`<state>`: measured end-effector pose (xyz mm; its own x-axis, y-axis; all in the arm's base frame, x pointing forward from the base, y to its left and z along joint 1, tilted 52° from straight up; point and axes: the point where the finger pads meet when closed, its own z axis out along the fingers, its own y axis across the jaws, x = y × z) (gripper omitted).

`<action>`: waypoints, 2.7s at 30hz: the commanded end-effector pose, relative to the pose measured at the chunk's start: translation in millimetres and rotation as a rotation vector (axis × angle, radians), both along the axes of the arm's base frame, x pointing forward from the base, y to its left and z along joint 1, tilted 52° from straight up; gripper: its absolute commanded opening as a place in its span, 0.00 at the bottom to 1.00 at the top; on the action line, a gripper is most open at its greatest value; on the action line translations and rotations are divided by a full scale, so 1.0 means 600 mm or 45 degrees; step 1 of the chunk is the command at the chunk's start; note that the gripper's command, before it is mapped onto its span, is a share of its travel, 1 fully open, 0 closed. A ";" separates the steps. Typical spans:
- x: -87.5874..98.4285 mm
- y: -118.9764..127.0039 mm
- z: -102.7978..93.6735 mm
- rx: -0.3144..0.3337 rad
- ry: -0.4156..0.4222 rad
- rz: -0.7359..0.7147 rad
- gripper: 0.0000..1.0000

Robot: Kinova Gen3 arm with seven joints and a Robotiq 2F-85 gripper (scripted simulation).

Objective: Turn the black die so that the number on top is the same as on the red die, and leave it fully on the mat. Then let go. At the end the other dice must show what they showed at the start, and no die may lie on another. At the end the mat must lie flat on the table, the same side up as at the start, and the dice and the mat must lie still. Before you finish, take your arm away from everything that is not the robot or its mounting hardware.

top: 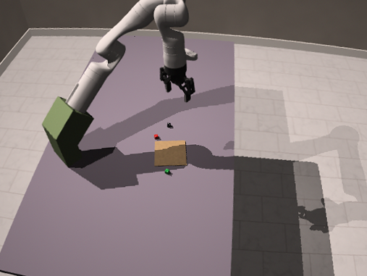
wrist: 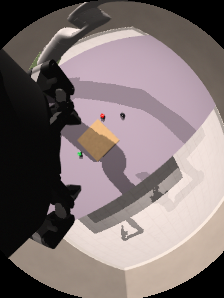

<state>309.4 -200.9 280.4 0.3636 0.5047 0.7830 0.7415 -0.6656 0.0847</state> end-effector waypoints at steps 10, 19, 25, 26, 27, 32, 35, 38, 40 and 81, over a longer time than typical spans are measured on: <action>0.080 0.001 -0.198 0.088 0.049 -0.022 1.00; 0.108 0.041 -0.386 0.138 0.148 -0.049 1.00; 0.108 0.049 -0.407 0.143 0.163 -0.052 1.00; 0.108 0.049 -0.407 0.143 0.163 -0.052 1.00; 0.108 0.049 -0.407 0.143 0.163 -0.052 1.00; 0.108 0.049 -0.407 0.143 0.163 -0.052 1.00; 0.108 0.049 -0.407 0.143 0.163 -0.052 1.00; 0.108 0.049 -0.407 0.143 0.163 -0.052 1.00; 0.109 0.050 -0.409 0.143 0.163 -0.052 1.00; 0.204 0.160 -0.525 0.143 0.163 -0.051 1.00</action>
<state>431.7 -103.8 -34.8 0.4819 0.3994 0.7799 0.7148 -0.6940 -0.0863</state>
